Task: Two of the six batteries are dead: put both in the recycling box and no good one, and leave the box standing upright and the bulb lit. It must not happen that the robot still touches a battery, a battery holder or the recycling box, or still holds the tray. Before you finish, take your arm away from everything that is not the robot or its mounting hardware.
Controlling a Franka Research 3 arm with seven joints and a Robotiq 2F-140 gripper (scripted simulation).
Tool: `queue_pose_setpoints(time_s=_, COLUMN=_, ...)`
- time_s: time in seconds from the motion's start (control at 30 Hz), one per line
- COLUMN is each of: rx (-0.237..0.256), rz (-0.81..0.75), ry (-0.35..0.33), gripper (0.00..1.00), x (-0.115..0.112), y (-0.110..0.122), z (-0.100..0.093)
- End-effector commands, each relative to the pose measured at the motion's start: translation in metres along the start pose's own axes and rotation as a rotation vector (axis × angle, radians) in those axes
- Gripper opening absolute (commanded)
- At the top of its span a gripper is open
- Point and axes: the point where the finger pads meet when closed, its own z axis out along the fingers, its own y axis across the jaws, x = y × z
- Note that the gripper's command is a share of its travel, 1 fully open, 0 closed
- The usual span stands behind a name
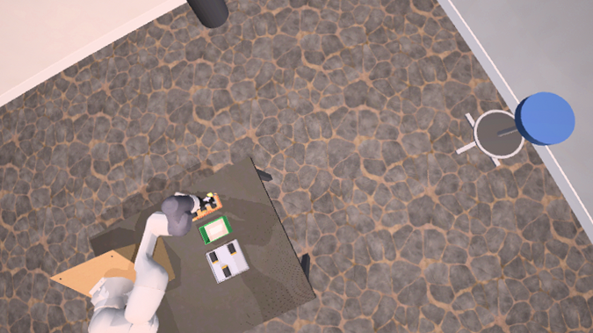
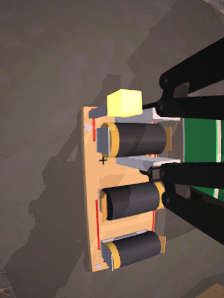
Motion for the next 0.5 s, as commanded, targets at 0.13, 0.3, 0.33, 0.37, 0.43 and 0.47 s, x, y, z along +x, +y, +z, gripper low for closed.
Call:
queue_pose_setpoints(time_s=0.13, rx=-0.006, rz=0.002, ry=-0.003, gripper=0.16, x=-0.0032, y=0.0042, z=0.0016)
queue_pose_setpoints(time_s=0.3, rx=-0.006, rz=0.002, ry=-0.003, gripper=0.16, x=-0.0032, y=0.0042, z=0.0016)
queue_pose_setpoints(time_s=0.33, rx=-0.006, rz=0.002, ry=-0.003, gripper=0.16, x=-0.0032, y=0.0042, z=0.0016)
queue_pose_setpoints(time_s=0.37, rx=-0.006, rz=0.002, ry=-0.003, gripper=0.16, x=-0.0032, y=0.0042, z=0.0016)
queue_pose_setpoints(time_s=0.43, rx=-0.006, rz=0.002, ry=-0.003, gripper=0.29, x=-0.0032, y=0.0042, z=0.0016)
queue_pose_setpoints(time_s=0.47, rx=-0.006, rz=0.002, ry=-0.003, gripper=0.29, x=-0.0032, y=0.0042, z=0.0016)
